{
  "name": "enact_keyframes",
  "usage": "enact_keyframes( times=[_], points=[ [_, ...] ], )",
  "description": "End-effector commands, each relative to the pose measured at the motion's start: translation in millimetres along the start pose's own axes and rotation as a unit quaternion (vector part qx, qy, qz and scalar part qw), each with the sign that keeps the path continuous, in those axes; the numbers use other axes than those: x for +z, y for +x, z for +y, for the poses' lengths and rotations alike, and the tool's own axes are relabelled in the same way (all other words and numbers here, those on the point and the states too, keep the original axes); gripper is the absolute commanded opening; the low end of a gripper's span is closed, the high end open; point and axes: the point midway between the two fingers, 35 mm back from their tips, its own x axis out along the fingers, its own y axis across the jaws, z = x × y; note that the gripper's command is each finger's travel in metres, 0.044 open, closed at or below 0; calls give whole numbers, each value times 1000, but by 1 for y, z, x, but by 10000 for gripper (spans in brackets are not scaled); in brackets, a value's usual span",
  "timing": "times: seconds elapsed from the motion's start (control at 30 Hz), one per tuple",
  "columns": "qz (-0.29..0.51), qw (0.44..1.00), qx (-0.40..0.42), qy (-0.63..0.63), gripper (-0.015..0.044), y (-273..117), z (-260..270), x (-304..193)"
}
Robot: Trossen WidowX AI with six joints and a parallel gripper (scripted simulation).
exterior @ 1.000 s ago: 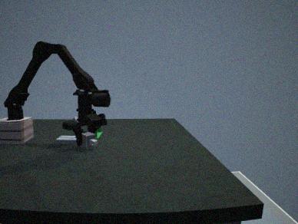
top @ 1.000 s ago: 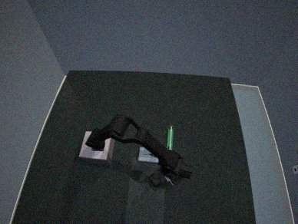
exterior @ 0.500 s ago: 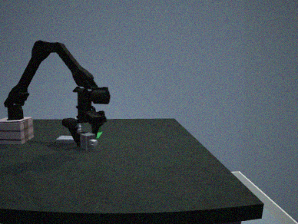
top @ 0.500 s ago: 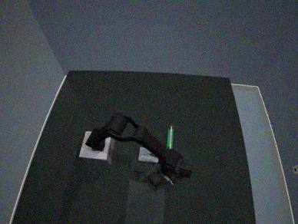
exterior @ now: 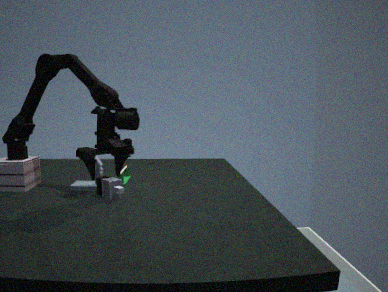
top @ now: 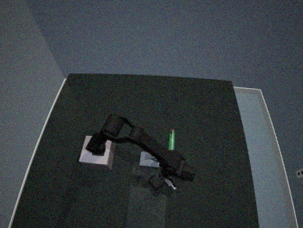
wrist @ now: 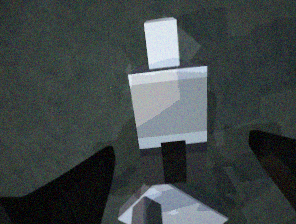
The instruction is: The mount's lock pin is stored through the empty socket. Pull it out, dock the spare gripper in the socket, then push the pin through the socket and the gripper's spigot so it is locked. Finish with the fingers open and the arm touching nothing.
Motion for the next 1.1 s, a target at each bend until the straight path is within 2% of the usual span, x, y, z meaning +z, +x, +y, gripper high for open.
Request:
enact_keyframes(
  times=[0.0,0.03,0.53,0.67,0.83,0.97,1.07],
  points=[
    [0,1000,0,0,440,-11,0,0],
    [1,1000,0,0,440,-2,0,0],
    [1,1000,0,0,440,-2,0,0],
    [1,1000,0,0,440,-19,0,0],
    [1,1000,-1,0,440,-61,-1,-2],
    [1,1000,-1,0,440,-63,-1,-2],
    [-46,999,-1,-2,440,-59,1,1]
  ],
)
